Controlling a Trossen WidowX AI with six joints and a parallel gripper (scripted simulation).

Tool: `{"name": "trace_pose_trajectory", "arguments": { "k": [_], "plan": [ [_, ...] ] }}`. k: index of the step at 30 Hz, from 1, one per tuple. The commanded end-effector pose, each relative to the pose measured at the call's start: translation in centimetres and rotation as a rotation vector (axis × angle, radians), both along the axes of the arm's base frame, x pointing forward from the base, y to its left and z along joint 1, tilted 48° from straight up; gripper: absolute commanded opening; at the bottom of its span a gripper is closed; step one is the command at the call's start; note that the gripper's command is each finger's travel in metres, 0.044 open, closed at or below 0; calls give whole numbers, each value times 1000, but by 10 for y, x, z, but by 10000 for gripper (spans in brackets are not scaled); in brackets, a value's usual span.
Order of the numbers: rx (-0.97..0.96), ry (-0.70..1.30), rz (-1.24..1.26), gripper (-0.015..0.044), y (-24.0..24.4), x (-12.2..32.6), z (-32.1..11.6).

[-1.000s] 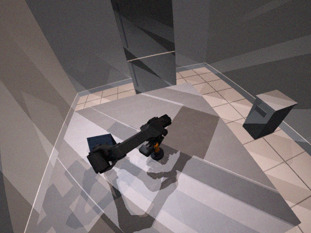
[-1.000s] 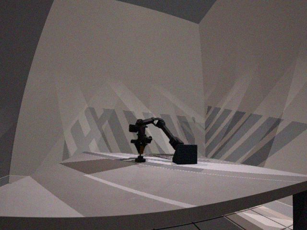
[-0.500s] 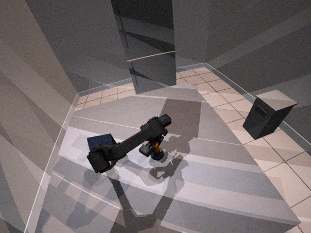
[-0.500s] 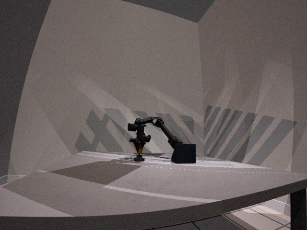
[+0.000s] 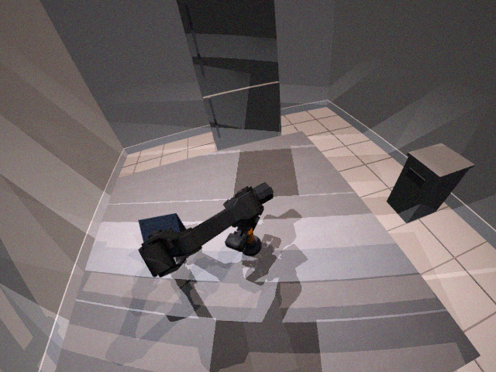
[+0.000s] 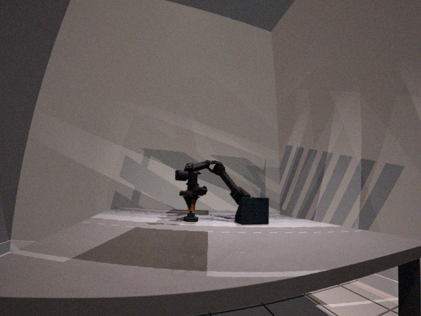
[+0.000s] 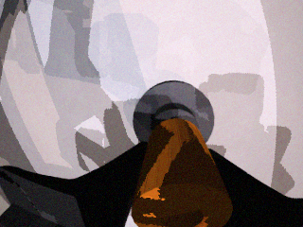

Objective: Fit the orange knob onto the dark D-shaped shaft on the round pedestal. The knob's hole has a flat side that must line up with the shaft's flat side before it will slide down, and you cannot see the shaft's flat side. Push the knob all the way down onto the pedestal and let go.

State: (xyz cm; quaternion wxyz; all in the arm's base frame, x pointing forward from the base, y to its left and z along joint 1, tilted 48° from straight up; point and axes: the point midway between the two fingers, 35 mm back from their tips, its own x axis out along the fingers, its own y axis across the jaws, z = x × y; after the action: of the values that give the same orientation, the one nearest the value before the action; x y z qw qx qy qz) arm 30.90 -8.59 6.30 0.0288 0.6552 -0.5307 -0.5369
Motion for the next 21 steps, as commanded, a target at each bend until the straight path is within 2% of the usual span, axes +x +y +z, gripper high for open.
{"name": "trace_pose_trajectory", "arguments": {
  "k": [1,21],
  "plan": [
    [-1,3,7,0,-1,1,-1],
    [-2,1,5,0,-13,-2,-12]
  ]
}}
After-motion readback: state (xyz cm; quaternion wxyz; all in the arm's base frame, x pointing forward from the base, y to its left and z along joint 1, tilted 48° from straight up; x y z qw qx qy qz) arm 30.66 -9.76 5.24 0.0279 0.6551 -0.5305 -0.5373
